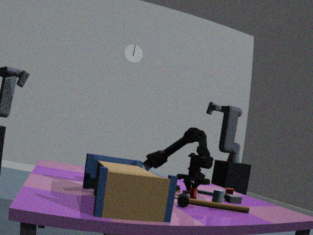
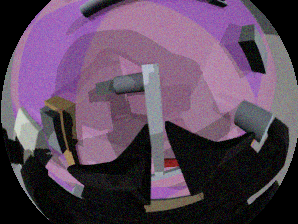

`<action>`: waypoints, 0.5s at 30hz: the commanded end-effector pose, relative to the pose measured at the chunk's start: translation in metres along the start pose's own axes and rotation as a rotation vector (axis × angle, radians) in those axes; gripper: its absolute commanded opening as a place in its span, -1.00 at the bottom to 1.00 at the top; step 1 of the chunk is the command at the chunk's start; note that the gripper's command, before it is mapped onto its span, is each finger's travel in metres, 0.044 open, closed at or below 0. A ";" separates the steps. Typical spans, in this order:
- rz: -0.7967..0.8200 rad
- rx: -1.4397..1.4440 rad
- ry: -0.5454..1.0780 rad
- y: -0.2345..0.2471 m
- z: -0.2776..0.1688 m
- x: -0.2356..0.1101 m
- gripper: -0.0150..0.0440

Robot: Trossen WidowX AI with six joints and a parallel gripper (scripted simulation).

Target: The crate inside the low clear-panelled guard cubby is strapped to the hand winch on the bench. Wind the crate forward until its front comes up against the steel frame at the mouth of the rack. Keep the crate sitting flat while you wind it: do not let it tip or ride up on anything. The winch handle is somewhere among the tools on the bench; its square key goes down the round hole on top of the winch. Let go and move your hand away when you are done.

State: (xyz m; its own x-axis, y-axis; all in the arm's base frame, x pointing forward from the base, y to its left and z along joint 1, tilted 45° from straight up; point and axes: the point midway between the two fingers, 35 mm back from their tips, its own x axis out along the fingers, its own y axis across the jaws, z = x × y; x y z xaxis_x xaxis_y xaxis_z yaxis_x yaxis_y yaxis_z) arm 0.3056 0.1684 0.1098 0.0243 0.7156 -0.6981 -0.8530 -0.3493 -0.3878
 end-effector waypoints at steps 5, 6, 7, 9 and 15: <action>0.000 -0.001 0.000 0.000 0.000 0.000 -0.38; 0.000 -0.001 0.000 0.000 0.000 0.000 -0.40; 0.000 -0.001 0.000 0.000 0.000 0.000 -0.42; 0.000 -0.001 0.000 0.000 0.000 0.000 -0.49; 0.002 -0.001 0.003 -0.002 -0.001 -0.007 -0.49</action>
State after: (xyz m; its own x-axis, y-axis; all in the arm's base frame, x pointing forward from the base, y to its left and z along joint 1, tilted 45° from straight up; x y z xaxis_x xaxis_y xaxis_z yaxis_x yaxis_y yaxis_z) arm 0.3063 0.1673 0.1110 0.0259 0.7149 -0.6987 -0.8532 -0.3484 -0.3881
